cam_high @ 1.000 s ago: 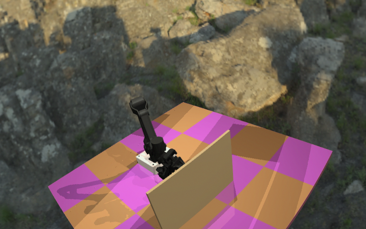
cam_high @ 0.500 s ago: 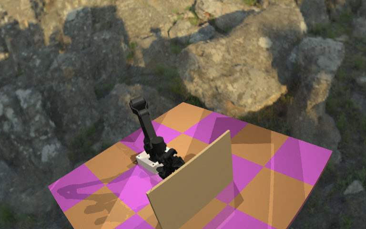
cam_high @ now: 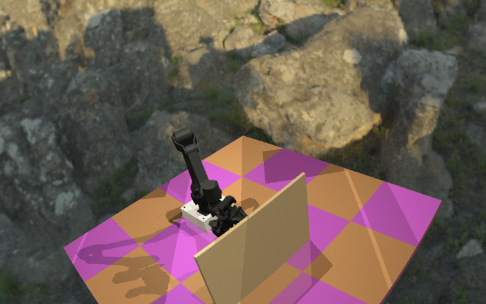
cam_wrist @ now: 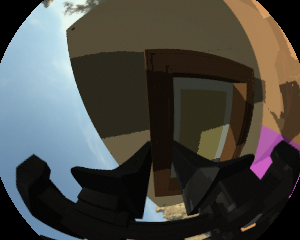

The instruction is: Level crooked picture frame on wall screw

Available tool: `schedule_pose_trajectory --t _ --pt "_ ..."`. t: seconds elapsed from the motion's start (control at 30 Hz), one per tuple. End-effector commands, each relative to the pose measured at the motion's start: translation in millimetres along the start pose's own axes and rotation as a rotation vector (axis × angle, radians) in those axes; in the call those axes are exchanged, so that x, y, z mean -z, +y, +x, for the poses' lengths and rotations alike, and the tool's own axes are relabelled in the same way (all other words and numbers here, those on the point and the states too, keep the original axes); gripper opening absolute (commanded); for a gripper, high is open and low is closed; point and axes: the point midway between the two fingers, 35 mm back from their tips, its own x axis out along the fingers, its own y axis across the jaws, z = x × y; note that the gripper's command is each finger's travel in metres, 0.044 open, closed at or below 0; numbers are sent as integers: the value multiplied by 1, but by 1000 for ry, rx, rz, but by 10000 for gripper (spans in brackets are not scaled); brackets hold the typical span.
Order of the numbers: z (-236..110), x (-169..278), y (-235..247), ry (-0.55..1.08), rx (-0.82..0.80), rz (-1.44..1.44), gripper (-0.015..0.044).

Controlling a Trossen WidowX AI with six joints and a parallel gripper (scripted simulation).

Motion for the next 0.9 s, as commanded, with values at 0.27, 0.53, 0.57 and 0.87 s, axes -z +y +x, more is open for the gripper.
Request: schedule_pose_trajectory --t 0.27,0.53,0.57,0.87 --pt "0 -1 1 -2 -5 5 0" --pt "0 -1 0 -2 -5 5 0" --pt "0 -1 0 -2 -5 5 0" --pt "0 -1 -4 -2 -5 5 0"
